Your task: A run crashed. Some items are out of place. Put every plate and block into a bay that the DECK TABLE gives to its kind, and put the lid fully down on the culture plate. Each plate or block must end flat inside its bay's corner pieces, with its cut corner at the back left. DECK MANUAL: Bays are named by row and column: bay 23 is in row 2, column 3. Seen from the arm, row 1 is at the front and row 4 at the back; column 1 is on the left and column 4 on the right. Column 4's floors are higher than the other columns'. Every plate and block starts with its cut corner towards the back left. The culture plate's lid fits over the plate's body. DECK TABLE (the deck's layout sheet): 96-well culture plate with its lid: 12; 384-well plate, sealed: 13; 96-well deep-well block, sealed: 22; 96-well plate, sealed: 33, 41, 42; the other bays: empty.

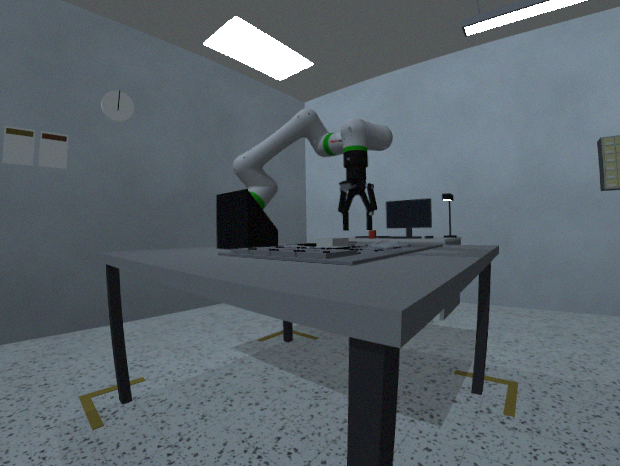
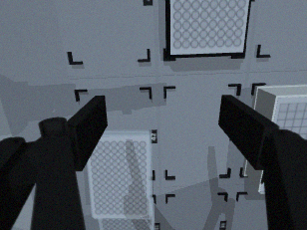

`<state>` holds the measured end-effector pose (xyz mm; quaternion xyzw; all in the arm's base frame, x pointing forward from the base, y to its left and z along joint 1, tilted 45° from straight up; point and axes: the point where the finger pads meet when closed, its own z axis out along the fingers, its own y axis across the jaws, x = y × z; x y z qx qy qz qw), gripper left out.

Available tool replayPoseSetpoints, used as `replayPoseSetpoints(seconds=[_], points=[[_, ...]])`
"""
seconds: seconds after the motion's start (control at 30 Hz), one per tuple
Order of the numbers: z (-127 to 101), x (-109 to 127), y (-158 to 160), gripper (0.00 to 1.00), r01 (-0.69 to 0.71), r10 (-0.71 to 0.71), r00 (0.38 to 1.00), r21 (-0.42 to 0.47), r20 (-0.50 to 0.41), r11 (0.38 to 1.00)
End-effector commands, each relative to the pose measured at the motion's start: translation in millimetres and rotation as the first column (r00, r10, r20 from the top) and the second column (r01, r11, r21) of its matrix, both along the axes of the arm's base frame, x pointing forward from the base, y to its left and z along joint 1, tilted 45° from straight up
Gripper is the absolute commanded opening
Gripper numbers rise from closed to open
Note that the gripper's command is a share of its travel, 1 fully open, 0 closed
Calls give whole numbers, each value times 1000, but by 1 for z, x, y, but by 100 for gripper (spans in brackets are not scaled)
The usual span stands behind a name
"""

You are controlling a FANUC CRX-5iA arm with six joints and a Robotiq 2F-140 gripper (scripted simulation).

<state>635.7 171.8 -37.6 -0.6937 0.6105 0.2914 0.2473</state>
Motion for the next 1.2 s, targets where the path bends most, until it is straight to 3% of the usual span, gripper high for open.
replayPoseSetpoints(seconds=[0.0,1.17], points=[[10,6,9,70,1,-1,1000,-1,1,1000],[81,44,87,70,1,-1,1000,-1,1,1000]])
